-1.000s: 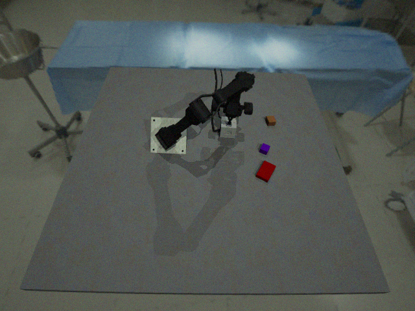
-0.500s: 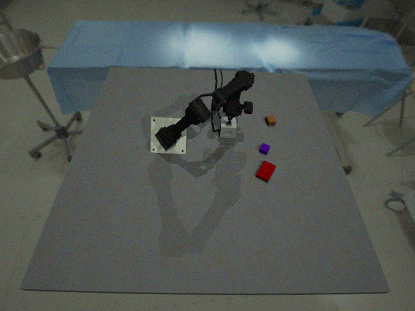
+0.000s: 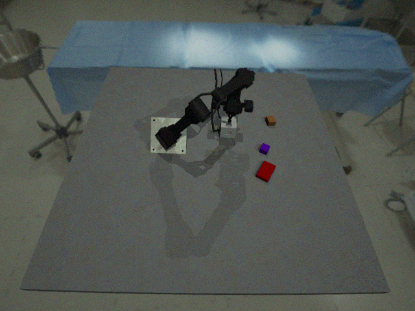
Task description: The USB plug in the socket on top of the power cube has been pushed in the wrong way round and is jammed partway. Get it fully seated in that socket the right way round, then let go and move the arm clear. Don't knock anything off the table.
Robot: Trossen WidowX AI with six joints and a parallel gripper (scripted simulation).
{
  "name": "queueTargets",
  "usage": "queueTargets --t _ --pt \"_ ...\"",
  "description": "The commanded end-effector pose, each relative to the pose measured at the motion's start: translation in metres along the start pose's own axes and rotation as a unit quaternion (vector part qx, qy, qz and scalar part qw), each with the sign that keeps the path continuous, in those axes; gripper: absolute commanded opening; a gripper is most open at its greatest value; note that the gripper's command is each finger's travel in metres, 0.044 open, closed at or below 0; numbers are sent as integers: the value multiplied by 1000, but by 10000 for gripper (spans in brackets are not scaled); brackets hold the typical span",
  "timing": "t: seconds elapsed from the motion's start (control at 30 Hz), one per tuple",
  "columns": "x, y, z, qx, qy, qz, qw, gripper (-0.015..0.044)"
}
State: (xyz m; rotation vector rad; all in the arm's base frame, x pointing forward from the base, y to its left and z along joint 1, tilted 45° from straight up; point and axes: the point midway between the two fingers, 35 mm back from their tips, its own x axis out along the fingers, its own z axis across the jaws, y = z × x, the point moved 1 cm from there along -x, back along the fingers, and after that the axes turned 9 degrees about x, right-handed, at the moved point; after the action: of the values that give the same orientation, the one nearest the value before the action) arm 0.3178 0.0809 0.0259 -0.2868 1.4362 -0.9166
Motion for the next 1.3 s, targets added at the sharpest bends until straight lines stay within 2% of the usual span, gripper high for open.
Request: queueTargets --t 0.0,0.7,1.27 --pt "-4 1 1 5 1 3 1000 0" --pt "-15 1 1 1 1 2 1000 0" --pt "-13 0 0 -202 0 0 979 0"
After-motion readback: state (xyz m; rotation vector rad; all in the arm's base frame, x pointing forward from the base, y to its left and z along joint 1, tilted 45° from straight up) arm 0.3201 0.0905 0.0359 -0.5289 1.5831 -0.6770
